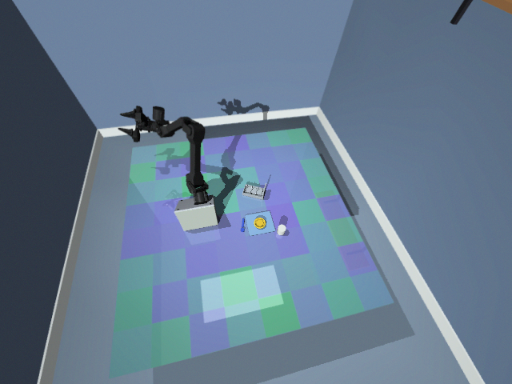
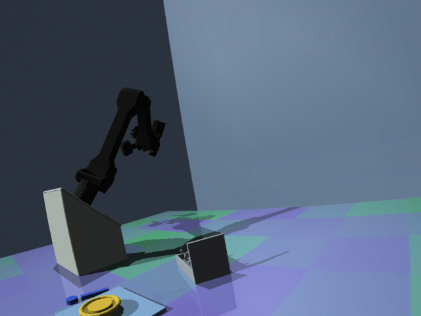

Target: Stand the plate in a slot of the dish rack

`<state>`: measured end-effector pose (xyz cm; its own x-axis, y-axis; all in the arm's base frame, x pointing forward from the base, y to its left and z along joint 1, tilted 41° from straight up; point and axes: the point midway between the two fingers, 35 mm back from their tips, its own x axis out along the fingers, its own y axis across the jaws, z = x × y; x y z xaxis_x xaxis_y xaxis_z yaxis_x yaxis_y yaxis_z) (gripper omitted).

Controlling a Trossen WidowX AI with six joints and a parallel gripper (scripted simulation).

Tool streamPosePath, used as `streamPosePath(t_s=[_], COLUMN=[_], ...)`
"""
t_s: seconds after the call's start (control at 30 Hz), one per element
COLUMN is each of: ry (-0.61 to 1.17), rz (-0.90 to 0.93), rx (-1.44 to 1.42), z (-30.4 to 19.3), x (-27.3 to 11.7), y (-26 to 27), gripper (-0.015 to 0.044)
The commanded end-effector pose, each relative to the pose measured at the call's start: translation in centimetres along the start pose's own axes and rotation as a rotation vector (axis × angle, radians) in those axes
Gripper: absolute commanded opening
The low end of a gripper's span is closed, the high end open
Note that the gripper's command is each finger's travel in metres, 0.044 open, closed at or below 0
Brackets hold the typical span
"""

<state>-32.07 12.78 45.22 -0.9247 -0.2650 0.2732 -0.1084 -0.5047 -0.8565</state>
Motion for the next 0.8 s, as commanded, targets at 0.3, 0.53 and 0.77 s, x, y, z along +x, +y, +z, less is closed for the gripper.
streamPosePath(t_s=[0.3, 0.53, 0.77], ry=[0.420, 0.631, 0.833], rz=[-0.130, -0.219, -0.324], rx=[0.133, 0.210, 0.296], z=[-12.1, -17.1, -20.7], x=[-8.6, -15.3, -23.2], y=[-3.6, -4.9, -5.6], gripper=[0.0400, 0.0400, 0.0400])
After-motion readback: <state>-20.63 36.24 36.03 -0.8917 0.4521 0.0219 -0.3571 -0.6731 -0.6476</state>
